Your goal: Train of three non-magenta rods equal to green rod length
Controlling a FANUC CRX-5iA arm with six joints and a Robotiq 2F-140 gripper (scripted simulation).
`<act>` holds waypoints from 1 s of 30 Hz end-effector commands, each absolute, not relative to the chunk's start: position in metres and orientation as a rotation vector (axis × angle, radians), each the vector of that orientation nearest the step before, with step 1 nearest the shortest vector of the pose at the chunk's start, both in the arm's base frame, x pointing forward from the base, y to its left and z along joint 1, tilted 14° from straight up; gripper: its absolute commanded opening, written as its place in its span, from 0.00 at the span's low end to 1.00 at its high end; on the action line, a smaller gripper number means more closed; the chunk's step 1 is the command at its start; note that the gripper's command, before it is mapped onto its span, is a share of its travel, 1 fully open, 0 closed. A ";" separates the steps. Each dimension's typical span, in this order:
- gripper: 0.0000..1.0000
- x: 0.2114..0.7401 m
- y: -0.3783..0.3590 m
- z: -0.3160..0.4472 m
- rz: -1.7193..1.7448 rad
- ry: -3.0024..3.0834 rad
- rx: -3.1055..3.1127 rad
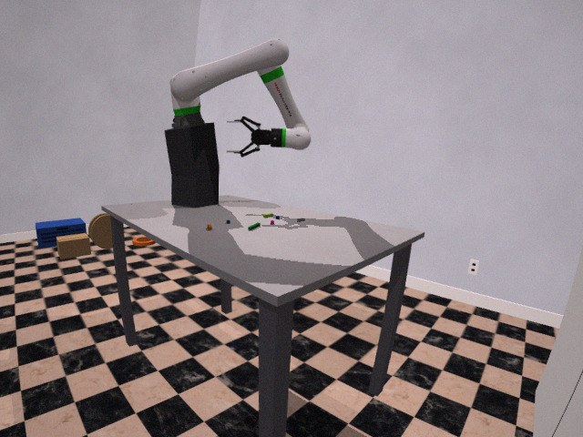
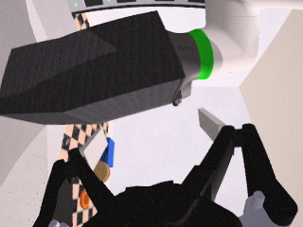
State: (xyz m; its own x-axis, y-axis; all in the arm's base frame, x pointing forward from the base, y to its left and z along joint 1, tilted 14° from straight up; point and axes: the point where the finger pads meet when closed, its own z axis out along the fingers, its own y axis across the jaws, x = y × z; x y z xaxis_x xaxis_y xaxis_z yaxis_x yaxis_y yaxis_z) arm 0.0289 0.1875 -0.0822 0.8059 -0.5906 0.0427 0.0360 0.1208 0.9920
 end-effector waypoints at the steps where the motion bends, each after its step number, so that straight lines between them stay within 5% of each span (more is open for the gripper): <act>1: 1.00 0.029 0.188 -0.082 -0.485 -0.491 1.386; 20: 1.00 0.031 0.186 -0.083 -0.483 -0.488 1.395; 30: 1.00 0.109 0.149 -0.111 -0.406 -0.384 1.674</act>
State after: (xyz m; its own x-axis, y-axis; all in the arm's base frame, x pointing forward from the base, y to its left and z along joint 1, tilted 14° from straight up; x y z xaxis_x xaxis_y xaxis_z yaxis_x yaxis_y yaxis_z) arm 0.0801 0.1645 -0.0994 0.8582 -0.5130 -0.0197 0.0008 -0.0370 0.9993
